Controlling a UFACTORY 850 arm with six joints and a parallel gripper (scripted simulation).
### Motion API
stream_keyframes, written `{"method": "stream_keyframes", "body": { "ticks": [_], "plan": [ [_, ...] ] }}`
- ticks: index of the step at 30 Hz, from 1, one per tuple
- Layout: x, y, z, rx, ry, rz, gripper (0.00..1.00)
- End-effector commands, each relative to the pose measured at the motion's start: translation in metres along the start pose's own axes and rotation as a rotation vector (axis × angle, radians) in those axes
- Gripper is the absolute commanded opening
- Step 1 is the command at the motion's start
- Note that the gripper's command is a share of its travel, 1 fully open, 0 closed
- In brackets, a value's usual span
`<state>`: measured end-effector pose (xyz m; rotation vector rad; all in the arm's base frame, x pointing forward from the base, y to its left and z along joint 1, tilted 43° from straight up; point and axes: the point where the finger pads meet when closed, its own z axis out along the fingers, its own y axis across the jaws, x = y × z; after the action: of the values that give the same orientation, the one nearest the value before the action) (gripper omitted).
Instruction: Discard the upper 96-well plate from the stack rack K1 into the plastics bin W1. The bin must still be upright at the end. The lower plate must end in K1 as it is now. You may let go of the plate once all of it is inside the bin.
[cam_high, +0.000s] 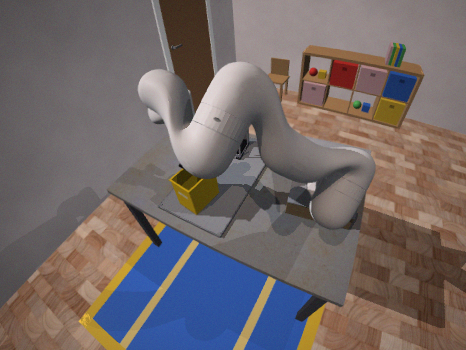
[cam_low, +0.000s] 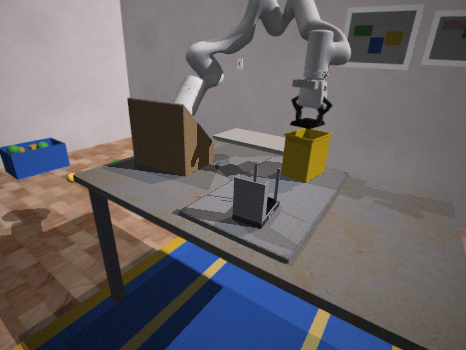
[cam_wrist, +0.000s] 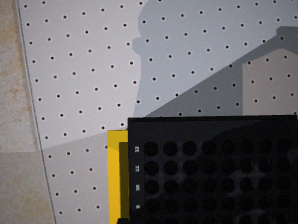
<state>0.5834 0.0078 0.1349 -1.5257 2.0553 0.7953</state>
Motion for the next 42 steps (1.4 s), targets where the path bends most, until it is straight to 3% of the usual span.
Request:
{"method": "stream_keyframes", "body": {
  "ticks": [1,9,42],
  "plan": [
    [-0.014,0.001,0.0,0.002,0.0,-0.001,0.0],
    [-0.037,0.005,0.001,0.002,0.0,-0.001,0.0],
    [-0.036,0.005,0.001,0.002,0.0,-0.001,0.0]
  ]
}}
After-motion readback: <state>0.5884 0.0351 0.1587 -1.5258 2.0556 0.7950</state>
